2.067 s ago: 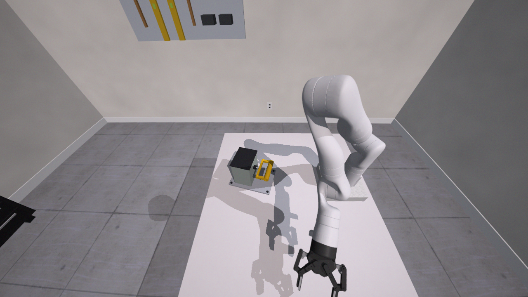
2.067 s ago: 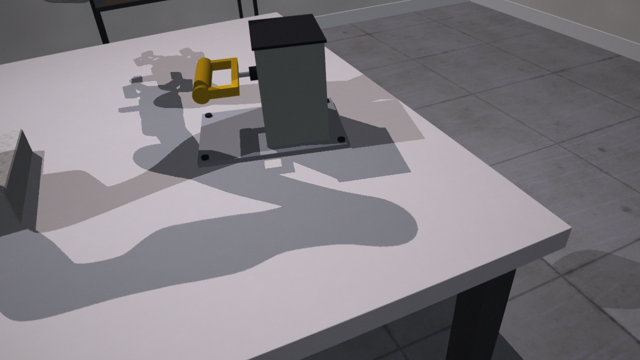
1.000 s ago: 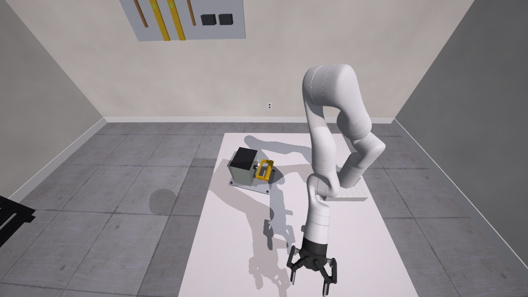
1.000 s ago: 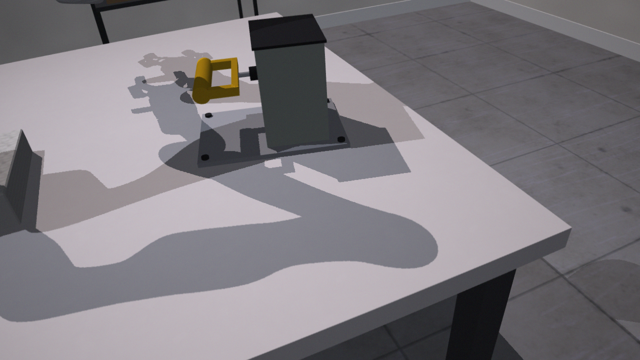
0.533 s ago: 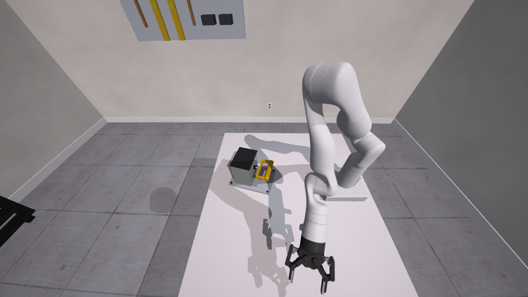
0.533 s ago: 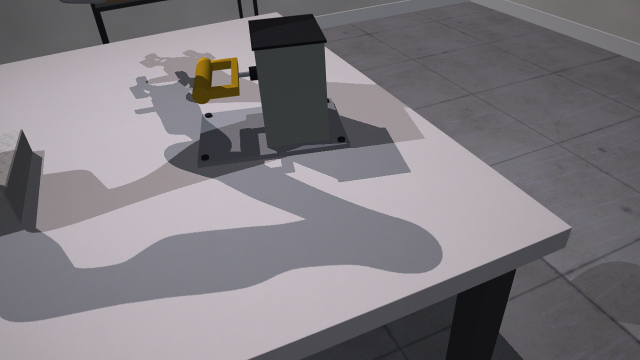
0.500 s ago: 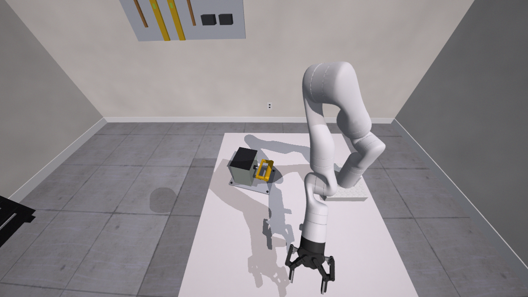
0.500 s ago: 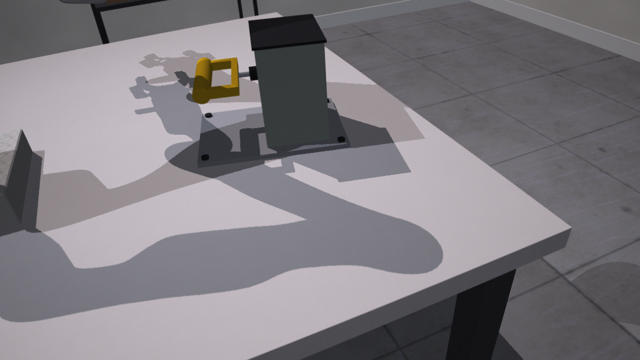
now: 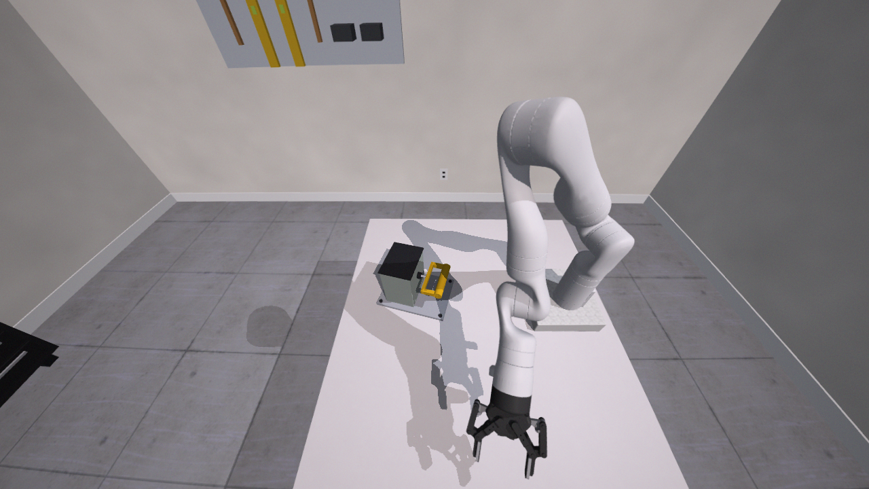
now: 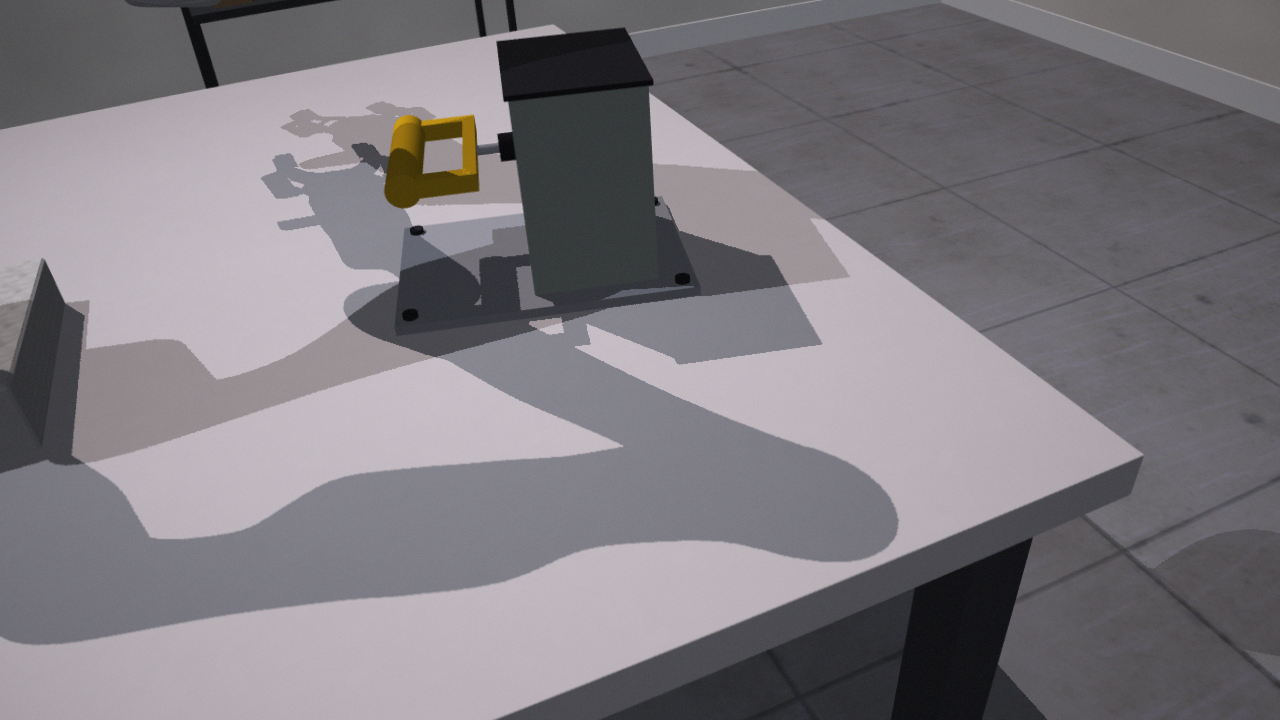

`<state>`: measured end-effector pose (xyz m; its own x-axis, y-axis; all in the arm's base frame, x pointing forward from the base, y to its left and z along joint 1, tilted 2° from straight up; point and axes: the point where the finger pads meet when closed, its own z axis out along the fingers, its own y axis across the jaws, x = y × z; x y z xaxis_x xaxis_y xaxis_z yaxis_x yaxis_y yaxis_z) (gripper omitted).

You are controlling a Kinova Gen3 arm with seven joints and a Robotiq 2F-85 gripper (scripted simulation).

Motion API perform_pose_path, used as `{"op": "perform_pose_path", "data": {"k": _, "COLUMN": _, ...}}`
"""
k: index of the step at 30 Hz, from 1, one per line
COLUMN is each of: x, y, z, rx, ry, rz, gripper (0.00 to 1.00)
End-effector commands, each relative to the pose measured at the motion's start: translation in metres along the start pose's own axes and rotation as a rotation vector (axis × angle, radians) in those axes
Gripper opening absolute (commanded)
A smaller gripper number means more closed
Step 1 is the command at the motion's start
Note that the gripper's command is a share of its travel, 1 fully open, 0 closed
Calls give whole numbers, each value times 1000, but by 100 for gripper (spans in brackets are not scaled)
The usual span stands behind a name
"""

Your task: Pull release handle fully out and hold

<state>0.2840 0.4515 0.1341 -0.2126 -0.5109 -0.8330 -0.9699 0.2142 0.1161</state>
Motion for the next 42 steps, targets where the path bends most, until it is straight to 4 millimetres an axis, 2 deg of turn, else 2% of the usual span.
{"op": "perform_pose_path", "data": {"k": 1, "x": -2, "y": -3, "z": -1, "rx": 5, "ry": -3, "rz": 0, "gripper": 100}}
{"op": "perform_pose_path", "data": {"k": 42, "x": 15, "y": -22, "z": -13, "rx": -15, "ry": 81, "rz": -33, "gripper": 100}}
